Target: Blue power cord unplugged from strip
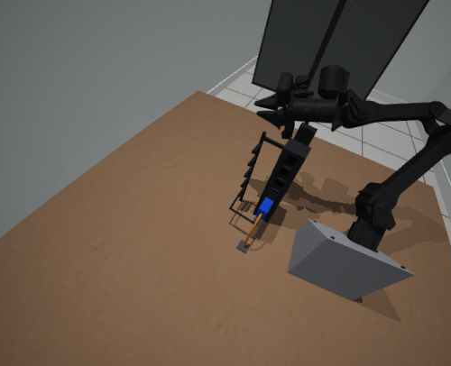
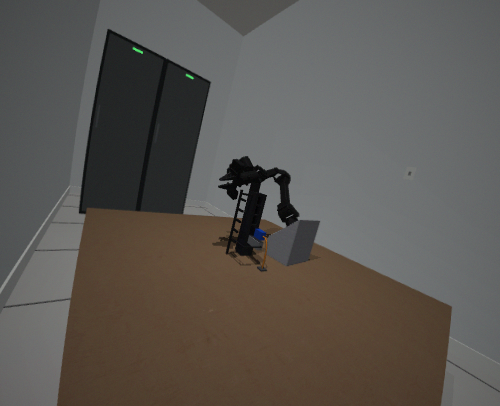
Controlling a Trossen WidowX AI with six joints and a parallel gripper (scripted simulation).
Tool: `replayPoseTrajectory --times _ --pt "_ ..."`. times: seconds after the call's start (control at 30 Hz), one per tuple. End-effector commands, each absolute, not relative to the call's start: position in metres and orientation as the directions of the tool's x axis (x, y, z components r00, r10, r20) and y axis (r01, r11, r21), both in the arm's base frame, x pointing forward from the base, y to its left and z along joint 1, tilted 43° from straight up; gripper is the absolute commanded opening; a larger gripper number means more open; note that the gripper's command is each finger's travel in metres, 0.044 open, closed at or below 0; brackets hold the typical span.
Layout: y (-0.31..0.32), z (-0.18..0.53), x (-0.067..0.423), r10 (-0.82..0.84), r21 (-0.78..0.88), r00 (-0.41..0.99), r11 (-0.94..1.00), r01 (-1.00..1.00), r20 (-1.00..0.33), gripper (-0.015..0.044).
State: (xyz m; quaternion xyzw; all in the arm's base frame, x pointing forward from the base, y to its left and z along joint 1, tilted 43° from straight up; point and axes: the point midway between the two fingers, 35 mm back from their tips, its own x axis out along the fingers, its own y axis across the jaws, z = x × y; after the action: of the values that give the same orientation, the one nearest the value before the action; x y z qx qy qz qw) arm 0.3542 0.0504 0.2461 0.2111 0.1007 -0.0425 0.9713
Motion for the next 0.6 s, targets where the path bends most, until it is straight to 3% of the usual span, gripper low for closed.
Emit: replayPoseTrajectory --times 0.0,0.37,0.43,0.57 --pt "0.092 0.244 0.362 0.032 0.269 0.959 0.962 0.046 -0.281 0.0160" --pt "0.195 0.178 0.351 0.126 -0.231 0.809 0.923 -0.307 -0.574 0.0160" --pt "0.205 0.193 0.341 0.157 -0.280 0.820 0.890 -0.359 -0.550 0.0160" --pt "0.201 0.153 0.337 0.066 -0.445 0.733 0.757 -0.479 -0.677 0.0160"
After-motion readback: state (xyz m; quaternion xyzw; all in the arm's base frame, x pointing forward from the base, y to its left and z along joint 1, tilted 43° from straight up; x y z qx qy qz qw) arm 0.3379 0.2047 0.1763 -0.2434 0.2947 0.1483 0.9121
